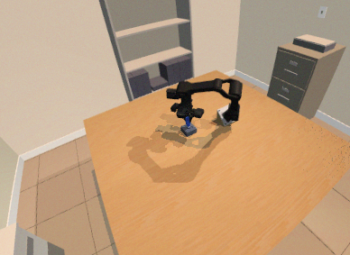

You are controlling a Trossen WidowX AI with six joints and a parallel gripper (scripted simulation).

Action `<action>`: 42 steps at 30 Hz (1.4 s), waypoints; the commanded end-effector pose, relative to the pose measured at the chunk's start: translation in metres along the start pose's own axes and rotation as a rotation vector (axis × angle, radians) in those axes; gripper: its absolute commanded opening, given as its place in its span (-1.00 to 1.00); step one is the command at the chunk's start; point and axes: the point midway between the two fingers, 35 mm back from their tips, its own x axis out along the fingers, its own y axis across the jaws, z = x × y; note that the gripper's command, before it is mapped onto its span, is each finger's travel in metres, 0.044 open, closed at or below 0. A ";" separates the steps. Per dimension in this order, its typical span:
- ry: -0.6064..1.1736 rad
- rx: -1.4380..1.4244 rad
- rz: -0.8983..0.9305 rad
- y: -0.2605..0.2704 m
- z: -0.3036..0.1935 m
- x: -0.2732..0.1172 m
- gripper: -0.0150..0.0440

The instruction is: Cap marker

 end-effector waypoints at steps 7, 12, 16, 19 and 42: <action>-0.004 0.003 0.003 0.001 0.000 0.012 -0.49; -0.004 0.003 0.003 0.001 0.000 0.012 -0.49; 0.000 0.000 0.003 0.001 0.000 0.012 -0.14; 0.000 0.000 0.003 0.001 0.000 0.012 0.13; 0.002 0.002 0.002 0.001 -0.001 -0.063 1.00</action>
